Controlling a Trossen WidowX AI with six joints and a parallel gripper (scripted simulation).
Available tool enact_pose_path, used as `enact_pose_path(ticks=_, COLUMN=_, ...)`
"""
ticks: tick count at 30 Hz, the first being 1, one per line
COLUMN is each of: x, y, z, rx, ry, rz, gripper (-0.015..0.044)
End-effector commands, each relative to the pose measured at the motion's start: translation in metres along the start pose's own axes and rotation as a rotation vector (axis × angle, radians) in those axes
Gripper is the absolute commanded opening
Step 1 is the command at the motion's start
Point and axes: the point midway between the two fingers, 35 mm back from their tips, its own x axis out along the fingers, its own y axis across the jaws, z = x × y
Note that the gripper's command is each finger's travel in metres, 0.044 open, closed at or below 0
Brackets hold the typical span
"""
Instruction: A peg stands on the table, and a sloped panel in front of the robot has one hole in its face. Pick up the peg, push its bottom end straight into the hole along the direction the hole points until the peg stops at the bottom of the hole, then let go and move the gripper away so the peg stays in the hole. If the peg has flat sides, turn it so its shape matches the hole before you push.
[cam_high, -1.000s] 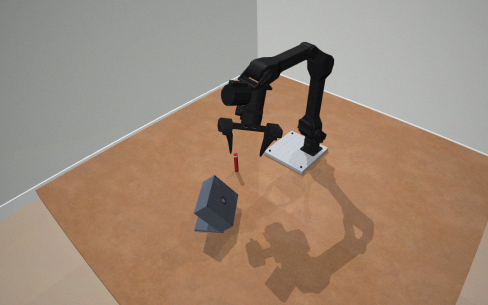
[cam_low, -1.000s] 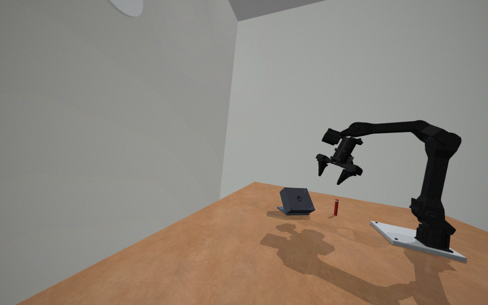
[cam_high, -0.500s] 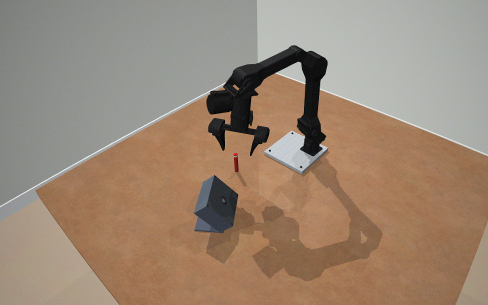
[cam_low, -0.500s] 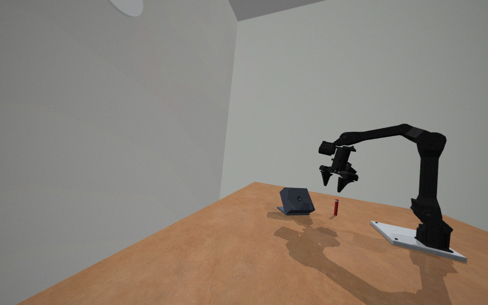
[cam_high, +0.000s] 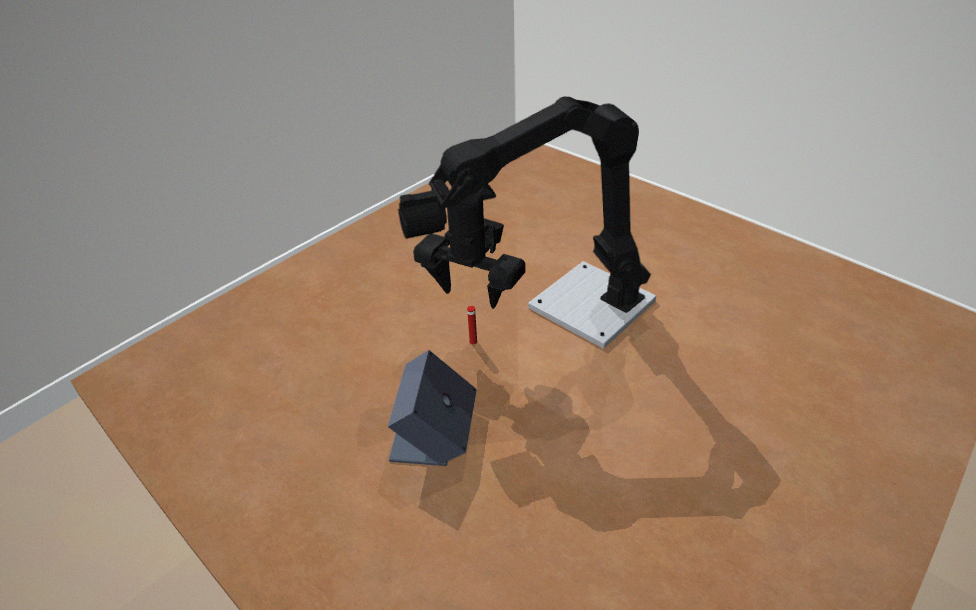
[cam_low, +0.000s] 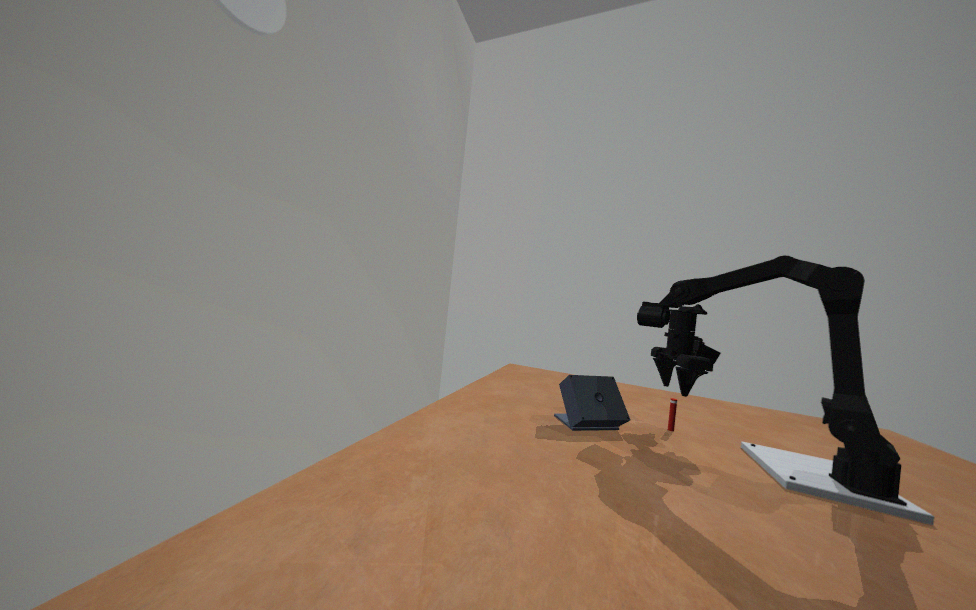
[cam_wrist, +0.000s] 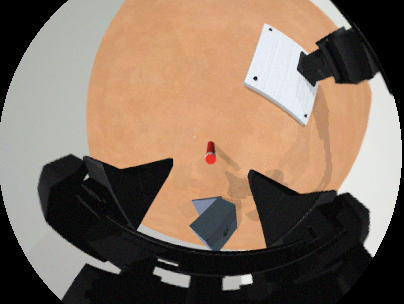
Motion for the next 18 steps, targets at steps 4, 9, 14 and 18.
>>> enact_pose_path(ticks=4, x=0.005, y=0.001, z=0.001, rx=0.012, ry=-0.009, rz=-0.001, gripper=0.044)
enact_pose_path(ticks=9, x=0.013, y=0.001, z=0.001, rx=0.012, ry=-0.009, rz=-0.001, gripper=0.044)
enact_pose_path(ticks=14, x=0.021, y=0.002, z=0.0, rx=0.012, ry=-0.009, rz=-0.001, gripper=0.044)
enact_pose_path(ticks=18, x=0.028, y=0.002, z=0.0, rx=0.012, ry=-0.009, rz=-0.001, gripper=0.044)
